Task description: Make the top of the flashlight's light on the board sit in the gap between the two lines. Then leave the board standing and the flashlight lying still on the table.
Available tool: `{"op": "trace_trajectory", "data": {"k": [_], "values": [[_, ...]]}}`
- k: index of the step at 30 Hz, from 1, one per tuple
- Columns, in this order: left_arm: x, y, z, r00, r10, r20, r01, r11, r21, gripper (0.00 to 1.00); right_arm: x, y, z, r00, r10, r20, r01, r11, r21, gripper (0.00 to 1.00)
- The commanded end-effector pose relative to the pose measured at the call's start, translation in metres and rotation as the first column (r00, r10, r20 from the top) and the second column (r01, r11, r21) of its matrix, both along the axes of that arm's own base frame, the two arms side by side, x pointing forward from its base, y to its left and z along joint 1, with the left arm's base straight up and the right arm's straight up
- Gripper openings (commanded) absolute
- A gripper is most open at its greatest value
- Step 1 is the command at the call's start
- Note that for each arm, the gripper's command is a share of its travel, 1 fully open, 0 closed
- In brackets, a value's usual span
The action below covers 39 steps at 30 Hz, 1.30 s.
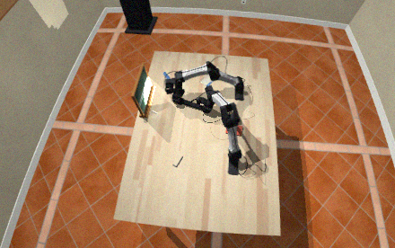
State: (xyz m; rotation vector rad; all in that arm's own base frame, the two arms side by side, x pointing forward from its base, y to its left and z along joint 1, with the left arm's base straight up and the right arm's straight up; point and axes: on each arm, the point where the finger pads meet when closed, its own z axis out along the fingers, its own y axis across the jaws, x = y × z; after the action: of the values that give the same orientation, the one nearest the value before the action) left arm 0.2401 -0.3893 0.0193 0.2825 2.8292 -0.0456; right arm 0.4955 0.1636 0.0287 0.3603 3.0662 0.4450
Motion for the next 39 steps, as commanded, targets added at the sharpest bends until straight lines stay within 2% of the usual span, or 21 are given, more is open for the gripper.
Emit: {"op": "trace_trajectory", "data": {"k": [1, 9, 16, 24, 25, 26, 27, 28, 32, 39], "values": [[-0.001, -0.004, 0.017, 0.999, -0.028, 0.029, 0.029, 0.999, -0.026, 0.30, 0.007, -0.003, -0.005, 1.000, -0.016, 0.005, 0.016, 1.000, -0.025, 1.00], [-0.001, -0.005, 0.017, 0.999, -0.029, 0.029, 0.030, 0.999, -0.030, 0.30, 0.006, -0.003, -0.006, 1.000, -0.016, 0.001, 0.016, 1.000, -0.026, 1.00], [-0.001, -0.005, 0.017, 0.999, -0.029, 0.029, 0.030, 0.999, -0.030, 0.30, 0.007, -0.012, 0.006, 1.000, -0.015, 0.003, 0.015, 1.000, -0.027, 1.00], [-0.001, -0.005, 0.017, 0.999, -0.029, 0.029, 0.030, 0.999, -0.030, 0.30, 0.008, -0.013, 0.059, 0.998, -0.011, 0.062, 0.010, 1.000, 0.006, 1.00], [-0.001, -0.005, 0.017, 0.999, -0.029, 0.029, 0.030, 0.999, -0.030, 0.30, 0.006, -0.014, 0.048, 0.999, -0.010, 0.035, 0.010, 1.000, 0.002, 1.00], [-0.001, -0.005, 0.017, 0.999, -0.029, 0.029, 0.030, 0.999, -0.030, 0.30, 0.005, -0.014, 0.044, 1.000, -0.010, 0.020, 0.010, 1.000, 0.001, 1.00], [-0.001, -0.005, 0.017, 0.999, -0.029, 0.029, 0.030, 0.999, -0.030, 0.30, 0.006, -0.014, 0.052, 0.999, -0.009, 0.037, 0.008, 1.000, 0.005, 1.00], [-0.001, -0.005, 0.017, 0.999, -0.029, 0.029, 0.030, 0.999, -0.030, 0.30, 0.005, -0.016, 0.042, 1.000, -0.010, 0.012, 0.010, 1.000, -0.002, 1.00], [-0.001, -0.005, 0.017, 0.999, -0.029, 0.029, 0.030, 0.999, -0.030, 0.30, 0.003, -0.014, 0.050, 1.000, -0.003, 0.017, 0.003, 1.000, -0.006, 1.00], [-0.001, -0.005, 0.017, 0.999, -0.029, 0.029, 0.030, 0.999, -0.030, 0.30, 0.002, -0.009, 0.047, 1.000, 0.007, 0.010, -0.007, 1.000, -0.003, 1.00]]}}
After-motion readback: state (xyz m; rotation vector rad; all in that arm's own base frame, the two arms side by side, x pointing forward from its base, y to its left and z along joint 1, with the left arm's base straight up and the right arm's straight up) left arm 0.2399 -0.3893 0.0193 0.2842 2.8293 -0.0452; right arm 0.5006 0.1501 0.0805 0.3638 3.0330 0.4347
